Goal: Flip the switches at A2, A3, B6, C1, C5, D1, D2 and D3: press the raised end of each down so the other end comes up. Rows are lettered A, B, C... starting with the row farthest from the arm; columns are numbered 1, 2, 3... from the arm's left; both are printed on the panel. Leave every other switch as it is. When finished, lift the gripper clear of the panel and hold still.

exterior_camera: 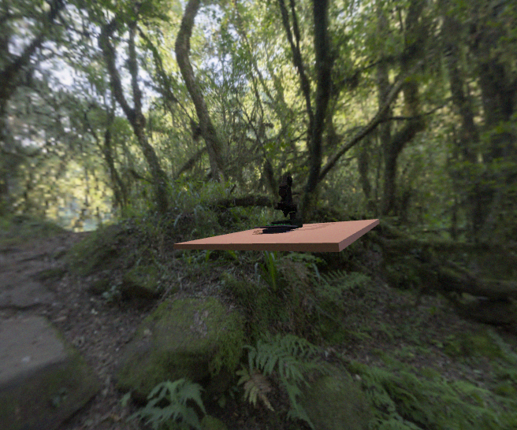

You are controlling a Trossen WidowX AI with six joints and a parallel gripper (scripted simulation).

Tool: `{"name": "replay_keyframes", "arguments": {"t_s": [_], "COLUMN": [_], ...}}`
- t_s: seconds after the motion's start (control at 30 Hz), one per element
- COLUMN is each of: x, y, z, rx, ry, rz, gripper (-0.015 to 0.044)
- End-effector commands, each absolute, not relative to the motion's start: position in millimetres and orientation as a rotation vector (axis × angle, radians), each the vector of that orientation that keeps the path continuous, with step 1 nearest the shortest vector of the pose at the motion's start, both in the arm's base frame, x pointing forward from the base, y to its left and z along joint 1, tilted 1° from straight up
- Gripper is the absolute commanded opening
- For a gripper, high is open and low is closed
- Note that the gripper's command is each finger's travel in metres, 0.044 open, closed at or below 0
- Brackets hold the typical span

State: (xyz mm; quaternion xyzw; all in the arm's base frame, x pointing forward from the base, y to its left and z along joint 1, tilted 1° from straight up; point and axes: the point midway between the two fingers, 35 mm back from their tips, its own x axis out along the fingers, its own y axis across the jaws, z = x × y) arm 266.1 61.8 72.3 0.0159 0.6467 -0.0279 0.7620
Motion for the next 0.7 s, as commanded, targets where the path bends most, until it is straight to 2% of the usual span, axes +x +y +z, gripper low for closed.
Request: {"name": "replay_keyframes", "arguments": {"t_s": [0.0, 0.2, 0.67], "x": [265.9, 255.7, 260.1], "y": [24.2, -35.8, -38.5], "z": [75.3, 76.0, 40.0], "rx": [0.041, 0.036, 0.035], "ry": [1.408, 1.405, 1.379], "rz": [-0.071, -0.075, -0.075], "gripper": [0.0, 0.0, 0.0]}}
